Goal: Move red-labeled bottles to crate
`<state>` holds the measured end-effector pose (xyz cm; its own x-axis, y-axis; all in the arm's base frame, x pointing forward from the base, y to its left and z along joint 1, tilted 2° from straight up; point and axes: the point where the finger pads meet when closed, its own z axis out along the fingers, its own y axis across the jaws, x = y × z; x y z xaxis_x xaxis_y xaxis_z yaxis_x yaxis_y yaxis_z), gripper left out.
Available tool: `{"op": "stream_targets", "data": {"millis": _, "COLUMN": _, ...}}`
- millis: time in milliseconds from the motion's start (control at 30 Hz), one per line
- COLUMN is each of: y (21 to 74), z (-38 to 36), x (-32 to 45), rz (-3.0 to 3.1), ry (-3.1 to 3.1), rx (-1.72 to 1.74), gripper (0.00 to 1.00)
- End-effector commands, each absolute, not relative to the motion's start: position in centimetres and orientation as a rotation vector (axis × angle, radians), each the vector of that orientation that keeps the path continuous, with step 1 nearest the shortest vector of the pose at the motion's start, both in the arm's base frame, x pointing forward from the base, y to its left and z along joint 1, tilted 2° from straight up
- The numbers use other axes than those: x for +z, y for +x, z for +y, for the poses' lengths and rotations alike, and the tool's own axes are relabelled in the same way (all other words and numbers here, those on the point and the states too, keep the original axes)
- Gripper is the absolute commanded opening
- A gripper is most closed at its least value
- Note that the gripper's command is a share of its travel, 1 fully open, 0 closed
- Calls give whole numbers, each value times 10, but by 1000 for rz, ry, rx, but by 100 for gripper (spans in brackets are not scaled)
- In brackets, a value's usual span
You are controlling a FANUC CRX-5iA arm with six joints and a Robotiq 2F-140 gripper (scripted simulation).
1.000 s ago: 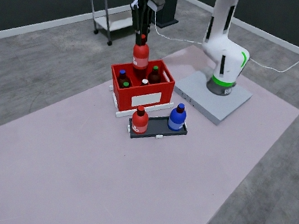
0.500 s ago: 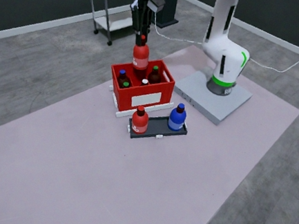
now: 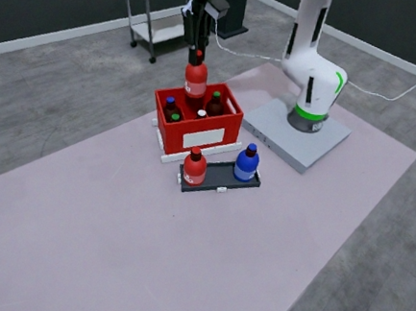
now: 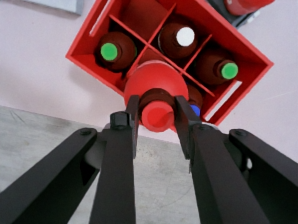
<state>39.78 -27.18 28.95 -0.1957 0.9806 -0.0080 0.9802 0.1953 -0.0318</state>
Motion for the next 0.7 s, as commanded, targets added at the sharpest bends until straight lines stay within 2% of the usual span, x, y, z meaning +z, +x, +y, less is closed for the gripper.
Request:
{"op": "stream_targets", "data": {"millis": 0, "y": 398, "z": -272, "x": 289, "rz": -2419, "ry": -1985, "rx": 46, "gripper": 10}}
{"op": "stream_targets", "data": {"millis": 667, "y": 398, "z": -272, "x": 277, "rz": -2419, "ry": -1985, "rx": 46, "gripper": 10}}
